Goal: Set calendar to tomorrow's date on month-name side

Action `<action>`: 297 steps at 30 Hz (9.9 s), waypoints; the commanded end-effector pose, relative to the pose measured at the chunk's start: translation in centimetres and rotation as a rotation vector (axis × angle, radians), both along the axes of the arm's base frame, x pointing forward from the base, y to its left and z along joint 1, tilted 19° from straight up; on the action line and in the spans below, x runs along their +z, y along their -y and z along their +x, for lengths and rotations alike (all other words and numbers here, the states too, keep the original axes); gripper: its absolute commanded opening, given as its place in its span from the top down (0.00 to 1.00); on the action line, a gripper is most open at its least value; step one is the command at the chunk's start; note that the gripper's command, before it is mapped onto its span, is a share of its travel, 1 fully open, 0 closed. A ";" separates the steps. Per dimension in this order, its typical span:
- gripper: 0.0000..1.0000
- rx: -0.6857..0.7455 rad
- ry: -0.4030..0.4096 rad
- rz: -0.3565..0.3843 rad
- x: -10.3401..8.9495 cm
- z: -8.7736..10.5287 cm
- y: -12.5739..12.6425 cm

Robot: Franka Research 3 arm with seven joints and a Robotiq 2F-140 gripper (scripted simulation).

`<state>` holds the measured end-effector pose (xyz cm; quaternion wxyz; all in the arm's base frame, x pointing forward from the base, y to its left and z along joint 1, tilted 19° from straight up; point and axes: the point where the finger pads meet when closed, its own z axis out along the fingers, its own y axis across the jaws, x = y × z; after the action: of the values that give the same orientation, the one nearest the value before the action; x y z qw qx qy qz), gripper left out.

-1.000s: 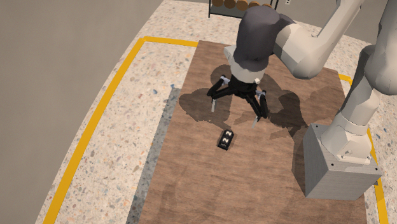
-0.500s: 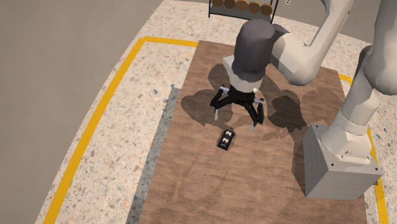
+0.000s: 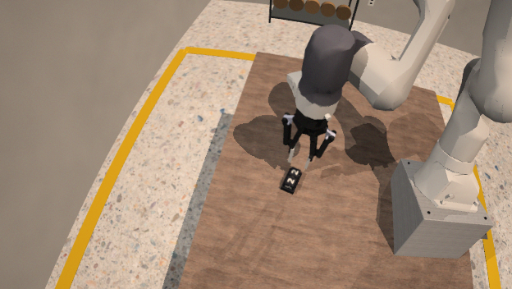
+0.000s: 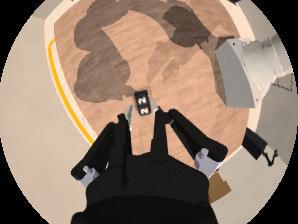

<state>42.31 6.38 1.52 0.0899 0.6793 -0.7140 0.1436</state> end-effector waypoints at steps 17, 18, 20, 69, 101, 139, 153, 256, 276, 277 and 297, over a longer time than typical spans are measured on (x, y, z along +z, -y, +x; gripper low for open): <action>0.72 -0.009 0.007 0.002 0.0 0.1 -0.1; 0.72 -0.009 0.007 0.002 0.0 0.1 -0.1; 0.72 -0.009 0.007 0.002 0.0 0.1 -0.1; 0.72 -0.009 0.007 0.002 -4.6 0.5 1.5; 0.72 -0.009 0.007 0.002 -4.9 0.5 1.6; 0.72 -0.009 0.007 0.002 -5.0 0.6 1.5; 0.72 -0.009 0.007 0.002 -5.0 0.6 1.5; 0.72 -0.009 0.007 0.002 -7.6 0.8 2.4; 0.72 -0.009 0.007 0.002 -7.6 0.8 2.4; 0.72 -0.009 0.007 0.002 -7.6 0.8 2.4; 0.84 -0.009 0.007 0.002 -7.6 0.8 2.4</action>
<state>43.03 3.92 -6.09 0.0886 0.6762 -0.7169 0.1447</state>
